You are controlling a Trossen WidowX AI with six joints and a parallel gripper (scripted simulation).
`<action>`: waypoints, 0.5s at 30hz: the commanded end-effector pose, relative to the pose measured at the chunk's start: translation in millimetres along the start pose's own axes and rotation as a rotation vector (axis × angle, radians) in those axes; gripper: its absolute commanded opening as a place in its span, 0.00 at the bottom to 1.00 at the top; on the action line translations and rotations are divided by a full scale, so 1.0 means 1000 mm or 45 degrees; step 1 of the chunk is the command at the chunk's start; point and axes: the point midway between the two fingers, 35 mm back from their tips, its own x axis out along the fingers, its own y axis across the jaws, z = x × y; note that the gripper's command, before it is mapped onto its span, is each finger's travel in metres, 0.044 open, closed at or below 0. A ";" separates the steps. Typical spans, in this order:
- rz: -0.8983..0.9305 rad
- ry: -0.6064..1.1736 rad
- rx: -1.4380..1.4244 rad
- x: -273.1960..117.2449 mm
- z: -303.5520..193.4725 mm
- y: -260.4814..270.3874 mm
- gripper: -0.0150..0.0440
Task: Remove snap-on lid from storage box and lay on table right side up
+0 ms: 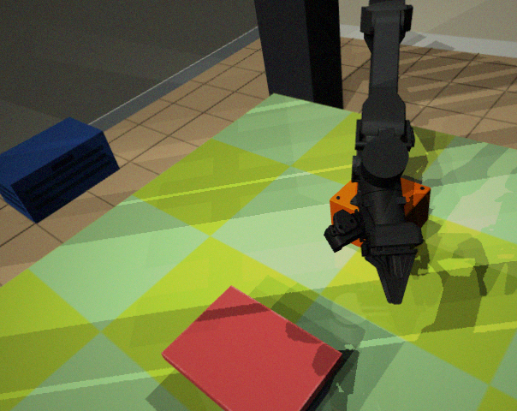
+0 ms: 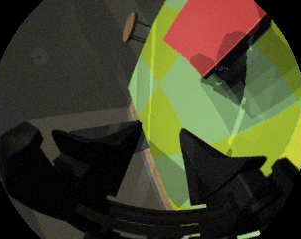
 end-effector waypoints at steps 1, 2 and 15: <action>-0.014 -0.177 0.146 -0.013 0.040 -0.014 0.65; -0.016 -0.212 0.175 -0.015 0.047 -0.017 0.65; -0.039 -0.646 0.532 -0.061 0.129 -0.065 0.65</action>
